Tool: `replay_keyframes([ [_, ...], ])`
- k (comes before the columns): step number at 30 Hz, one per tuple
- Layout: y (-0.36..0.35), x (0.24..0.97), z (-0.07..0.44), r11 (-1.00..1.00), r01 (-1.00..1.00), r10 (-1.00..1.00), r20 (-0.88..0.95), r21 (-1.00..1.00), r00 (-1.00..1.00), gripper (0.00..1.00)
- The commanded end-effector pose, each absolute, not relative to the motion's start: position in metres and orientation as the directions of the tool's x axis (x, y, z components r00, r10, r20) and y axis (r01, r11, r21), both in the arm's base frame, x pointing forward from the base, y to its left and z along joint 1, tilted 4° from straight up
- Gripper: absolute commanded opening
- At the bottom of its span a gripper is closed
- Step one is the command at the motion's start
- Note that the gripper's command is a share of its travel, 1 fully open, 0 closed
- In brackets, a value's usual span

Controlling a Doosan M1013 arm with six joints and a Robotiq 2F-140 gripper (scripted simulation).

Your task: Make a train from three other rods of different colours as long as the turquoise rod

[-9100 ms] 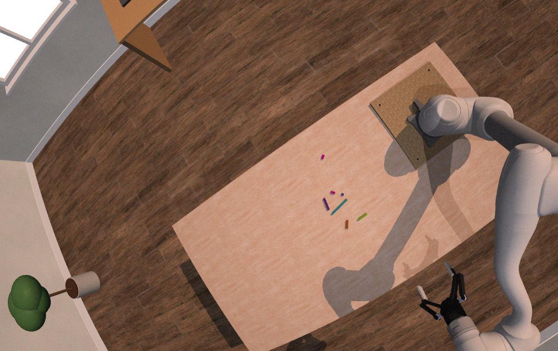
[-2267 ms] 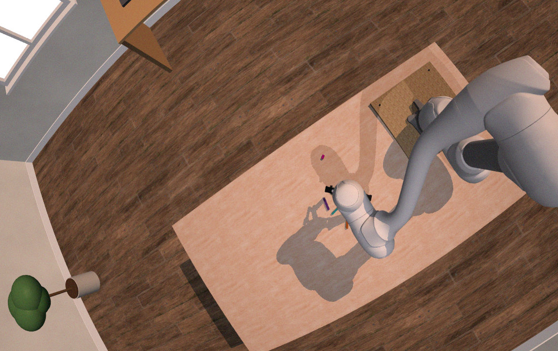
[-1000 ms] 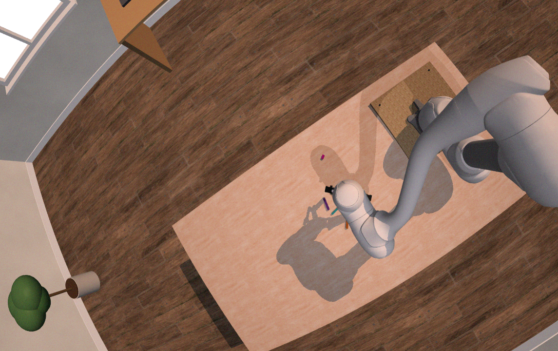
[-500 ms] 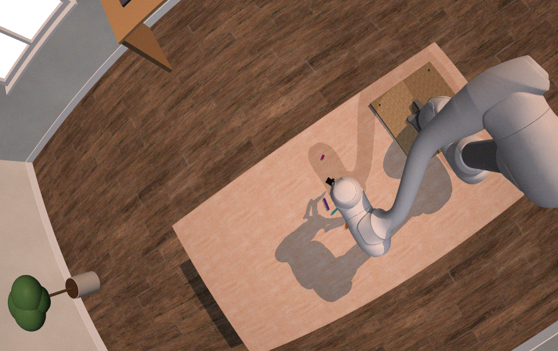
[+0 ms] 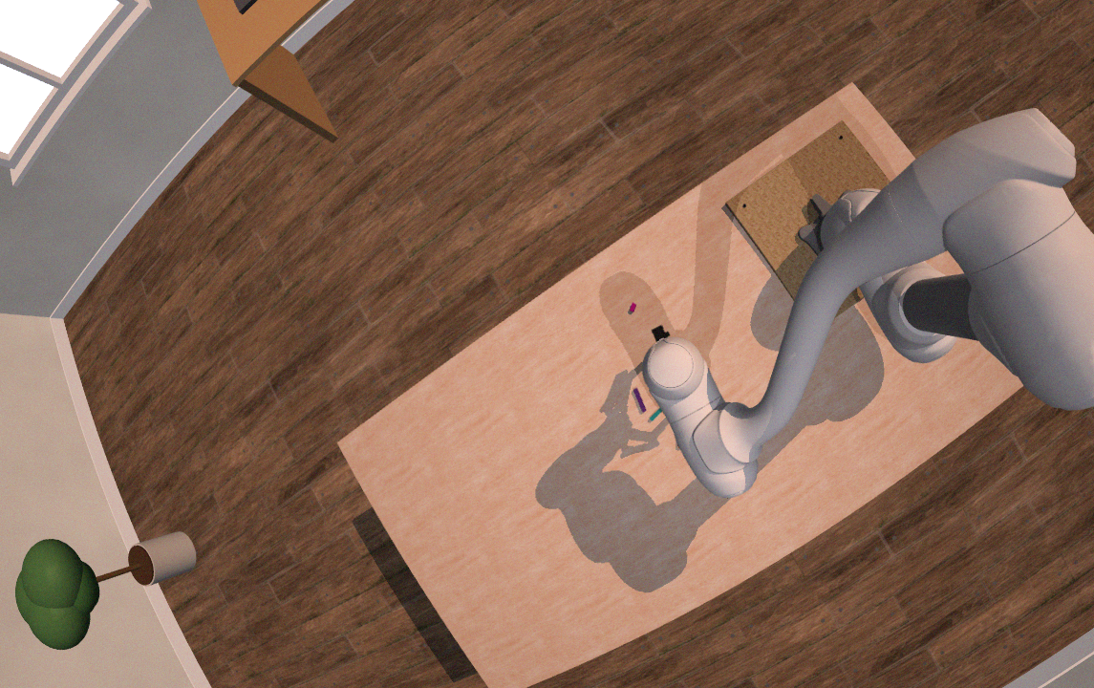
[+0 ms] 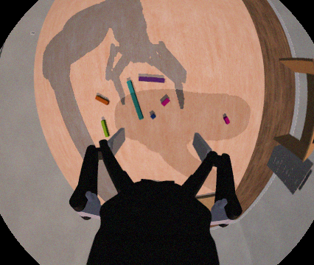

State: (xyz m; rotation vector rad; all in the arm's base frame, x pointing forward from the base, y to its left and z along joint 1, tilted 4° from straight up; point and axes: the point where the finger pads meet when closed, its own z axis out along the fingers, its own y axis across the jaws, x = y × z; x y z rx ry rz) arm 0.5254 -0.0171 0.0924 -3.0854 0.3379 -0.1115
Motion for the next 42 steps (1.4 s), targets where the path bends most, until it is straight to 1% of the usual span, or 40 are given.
replay_keyframes([
  [1, -0.021, 0.525, 0.092, -0.926, -0.375, -0.376, 0.062, -0.041, 0.924, 1.00],
  [10, -0.031, 0.524, 0.092, -0.716, -0.695, -0.698, 0.042, -0.061, 0.715, 1.00],
  [12, -0.031, 0.524, 0.092, -0.716, -0.695, -0.698, 0.042, -0.061, 0.715, 1.00],
  [15, -0.033, 0.524, 0.092, -0.660, -0.749, -0.751, 0.037, -0.064, 0.659, 1.00],
  [42, -0.033, 0.524, 0.092, -0.653, -0.755, -0.757, 0.036, -0.065, 0.652, 1.00],
])
